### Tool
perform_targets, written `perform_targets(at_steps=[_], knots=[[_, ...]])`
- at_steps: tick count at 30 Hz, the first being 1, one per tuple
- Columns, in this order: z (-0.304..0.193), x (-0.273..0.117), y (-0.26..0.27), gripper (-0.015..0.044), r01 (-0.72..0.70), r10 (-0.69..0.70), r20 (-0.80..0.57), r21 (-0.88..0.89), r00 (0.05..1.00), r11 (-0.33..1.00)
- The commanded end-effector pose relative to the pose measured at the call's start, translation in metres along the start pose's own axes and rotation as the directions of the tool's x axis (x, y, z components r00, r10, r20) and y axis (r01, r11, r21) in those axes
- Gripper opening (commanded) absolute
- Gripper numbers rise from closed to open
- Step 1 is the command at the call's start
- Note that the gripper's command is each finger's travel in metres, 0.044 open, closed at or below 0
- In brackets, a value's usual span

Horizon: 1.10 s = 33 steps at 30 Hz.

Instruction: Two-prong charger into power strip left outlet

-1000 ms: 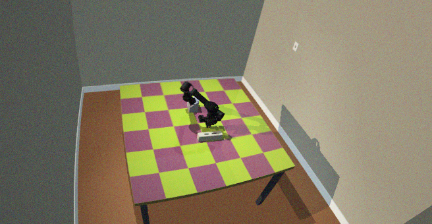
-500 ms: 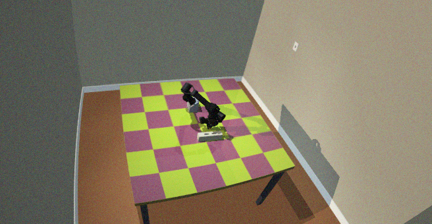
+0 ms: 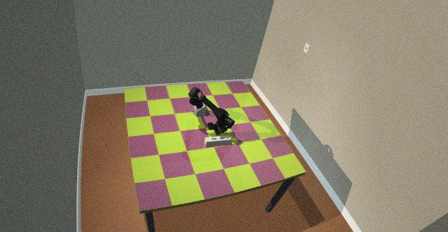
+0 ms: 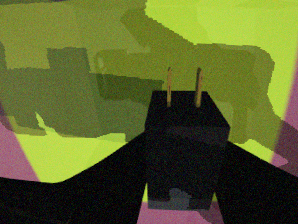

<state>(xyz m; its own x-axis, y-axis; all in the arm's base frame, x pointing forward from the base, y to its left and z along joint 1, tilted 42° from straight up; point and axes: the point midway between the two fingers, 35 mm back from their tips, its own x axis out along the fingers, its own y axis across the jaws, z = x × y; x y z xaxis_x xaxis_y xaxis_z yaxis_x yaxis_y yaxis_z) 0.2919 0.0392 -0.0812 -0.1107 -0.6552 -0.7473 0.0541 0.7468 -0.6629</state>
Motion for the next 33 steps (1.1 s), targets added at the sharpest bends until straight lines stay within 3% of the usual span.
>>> perform_targets(at_steps=[1, 33], knots=[[0.007, -0.002, 0.000, 0.0000, -0.001, 0.001, 0.008, 0.000, 1.000, 1.000], [0.026, 0.000, 0.002, 0.0000, 0.000, 0.000, 0.009, -0.006, 1.000, 1.000]])
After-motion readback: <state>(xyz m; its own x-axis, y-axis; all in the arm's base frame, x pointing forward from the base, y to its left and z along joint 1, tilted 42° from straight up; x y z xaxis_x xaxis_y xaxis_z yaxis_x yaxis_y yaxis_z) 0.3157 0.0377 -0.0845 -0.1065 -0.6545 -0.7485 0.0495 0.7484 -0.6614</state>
